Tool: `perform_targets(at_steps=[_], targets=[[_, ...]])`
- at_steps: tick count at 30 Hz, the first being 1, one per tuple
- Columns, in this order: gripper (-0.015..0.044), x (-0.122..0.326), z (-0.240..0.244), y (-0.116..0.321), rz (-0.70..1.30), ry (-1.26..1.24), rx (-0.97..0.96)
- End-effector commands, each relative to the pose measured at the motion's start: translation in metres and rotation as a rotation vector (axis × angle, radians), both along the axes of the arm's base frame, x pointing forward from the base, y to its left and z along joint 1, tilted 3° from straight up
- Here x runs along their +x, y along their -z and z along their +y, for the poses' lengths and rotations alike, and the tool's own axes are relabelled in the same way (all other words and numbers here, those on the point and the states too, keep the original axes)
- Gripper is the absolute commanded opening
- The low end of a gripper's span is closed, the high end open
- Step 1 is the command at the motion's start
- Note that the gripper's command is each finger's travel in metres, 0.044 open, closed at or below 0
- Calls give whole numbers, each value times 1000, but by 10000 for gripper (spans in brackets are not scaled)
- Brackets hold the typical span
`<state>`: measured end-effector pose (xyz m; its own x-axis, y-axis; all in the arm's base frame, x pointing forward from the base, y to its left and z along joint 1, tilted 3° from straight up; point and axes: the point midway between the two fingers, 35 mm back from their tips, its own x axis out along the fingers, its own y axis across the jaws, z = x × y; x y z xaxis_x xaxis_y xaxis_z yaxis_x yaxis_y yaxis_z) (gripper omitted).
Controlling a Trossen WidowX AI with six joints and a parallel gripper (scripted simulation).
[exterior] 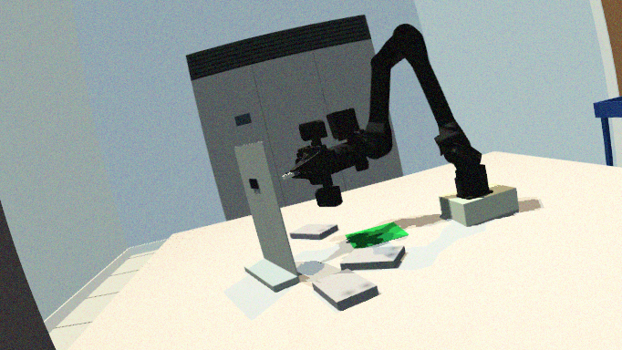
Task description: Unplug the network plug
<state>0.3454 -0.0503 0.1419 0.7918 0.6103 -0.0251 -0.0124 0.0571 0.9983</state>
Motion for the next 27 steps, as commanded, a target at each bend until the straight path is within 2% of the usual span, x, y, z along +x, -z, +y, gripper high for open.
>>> perform_targets(at_steps=[1,27], targets=[[0,-3,-1,0,0,0,-2],[0,-20,-1,-51,1,0,-2]])
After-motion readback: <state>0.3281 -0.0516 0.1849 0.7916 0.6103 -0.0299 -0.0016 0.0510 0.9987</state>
